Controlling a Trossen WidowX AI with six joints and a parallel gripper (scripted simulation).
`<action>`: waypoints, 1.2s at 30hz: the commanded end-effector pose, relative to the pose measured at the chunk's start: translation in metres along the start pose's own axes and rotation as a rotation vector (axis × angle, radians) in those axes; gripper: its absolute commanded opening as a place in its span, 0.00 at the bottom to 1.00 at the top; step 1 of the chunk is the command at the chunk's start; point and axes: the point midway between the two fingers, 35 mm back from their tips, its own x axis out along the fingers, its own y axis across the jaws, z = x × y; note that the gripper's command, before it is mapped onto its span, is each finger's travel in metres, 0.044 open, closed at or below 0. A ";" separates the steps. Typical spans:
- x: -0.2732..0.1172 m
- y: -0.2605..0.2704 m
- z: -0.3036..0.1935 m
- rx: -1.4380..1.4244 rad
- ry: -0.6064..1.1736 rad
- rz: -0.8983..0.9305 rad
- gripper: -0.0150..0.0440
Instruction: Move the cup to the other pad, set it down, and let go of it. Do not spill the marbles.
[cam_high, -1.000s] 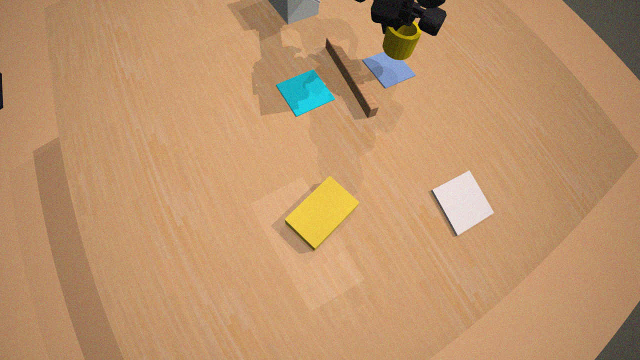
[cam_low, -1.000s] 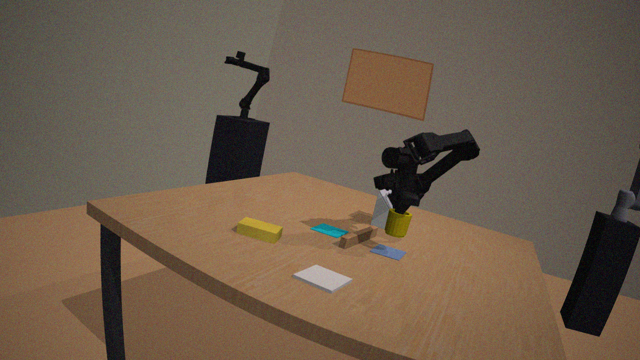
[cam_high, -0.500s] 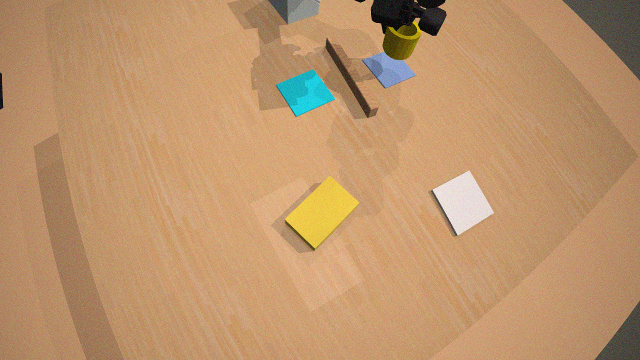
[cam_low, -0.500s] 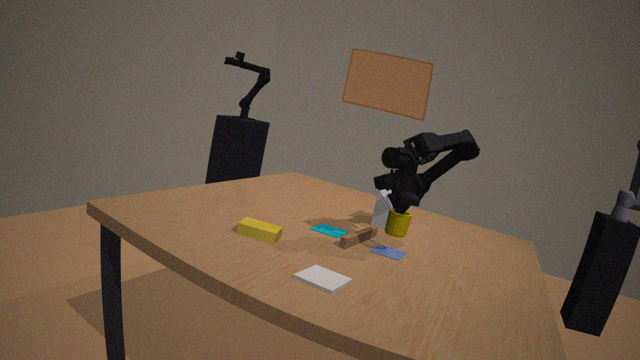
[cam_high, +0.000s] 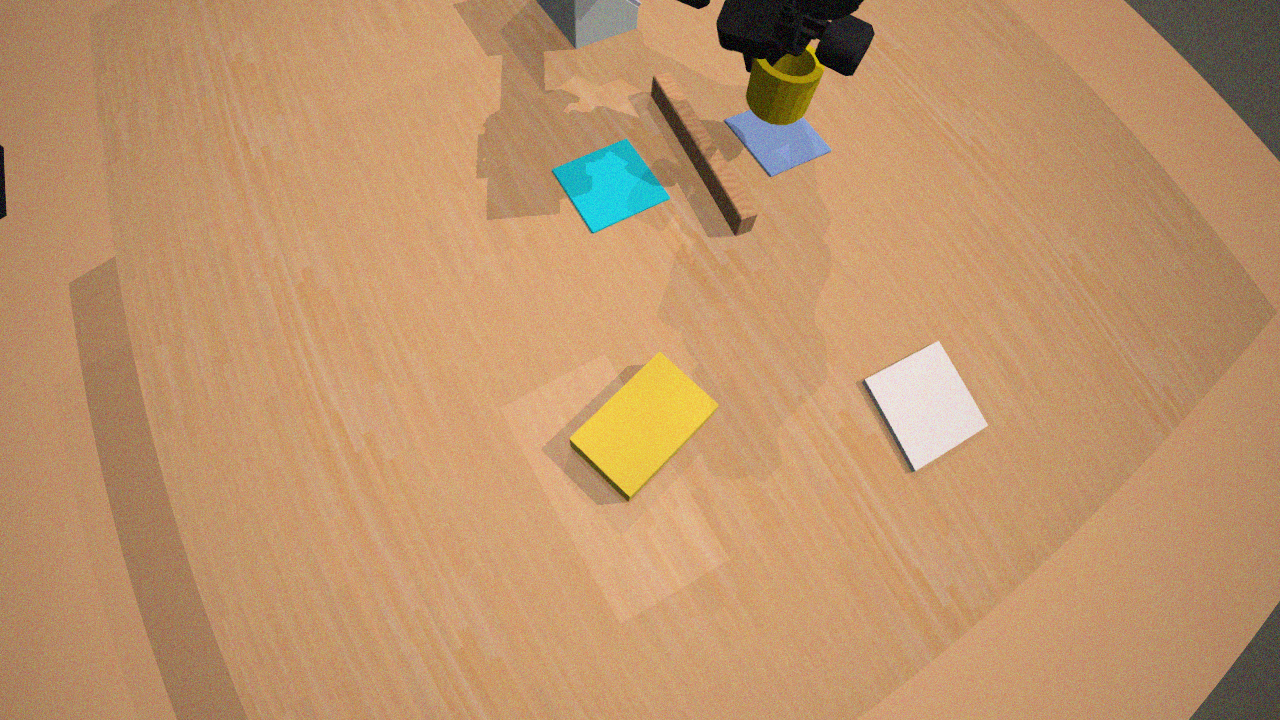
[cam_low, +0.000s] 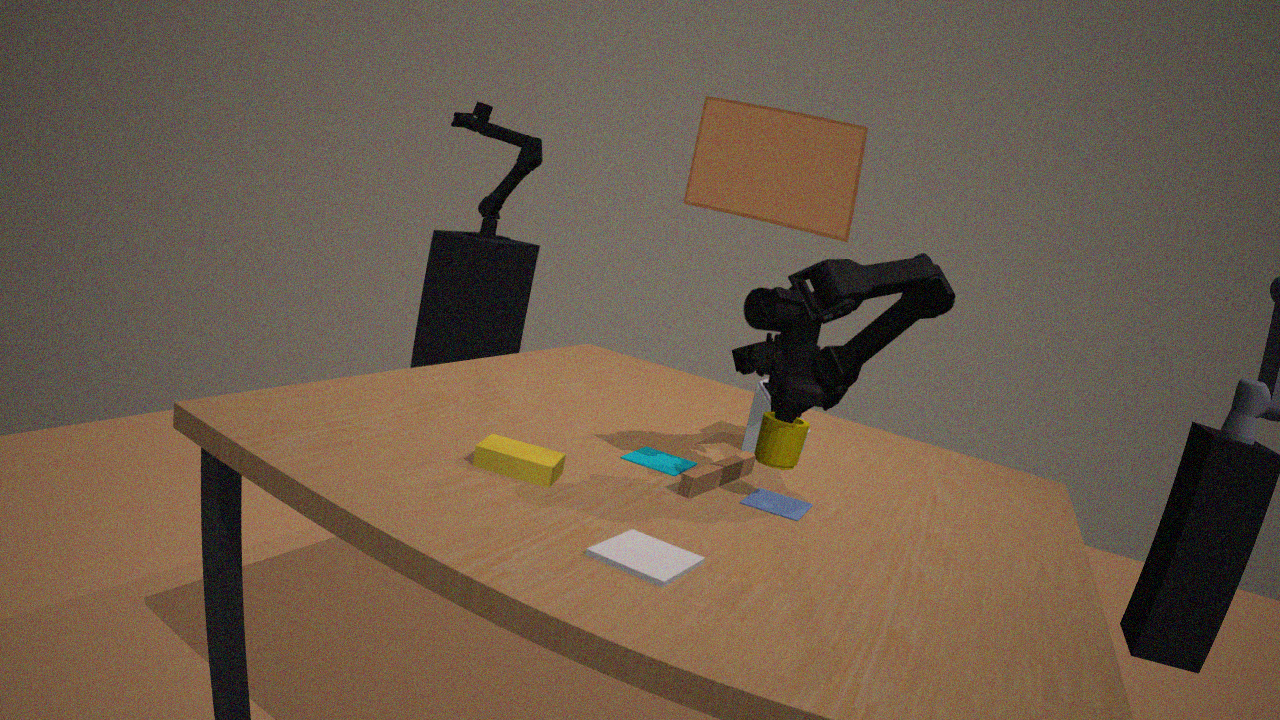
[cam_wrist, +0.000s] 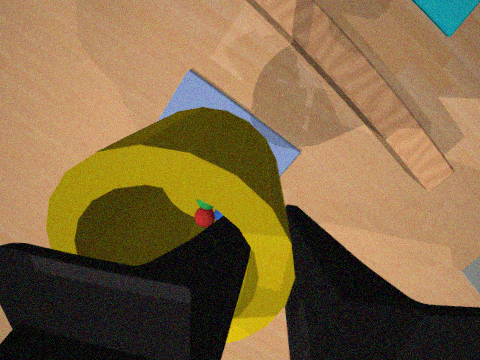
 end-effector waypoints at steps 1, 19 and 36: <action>0.000 -0.008 0.011 -0.008 -0.004 -0.005 0.25; -0.002 -0.039 0.053 -0.009 -0.006 -0.006 0.25; -0.004 -0.066 0.089 -0.009 -0.008 -0.007 0.25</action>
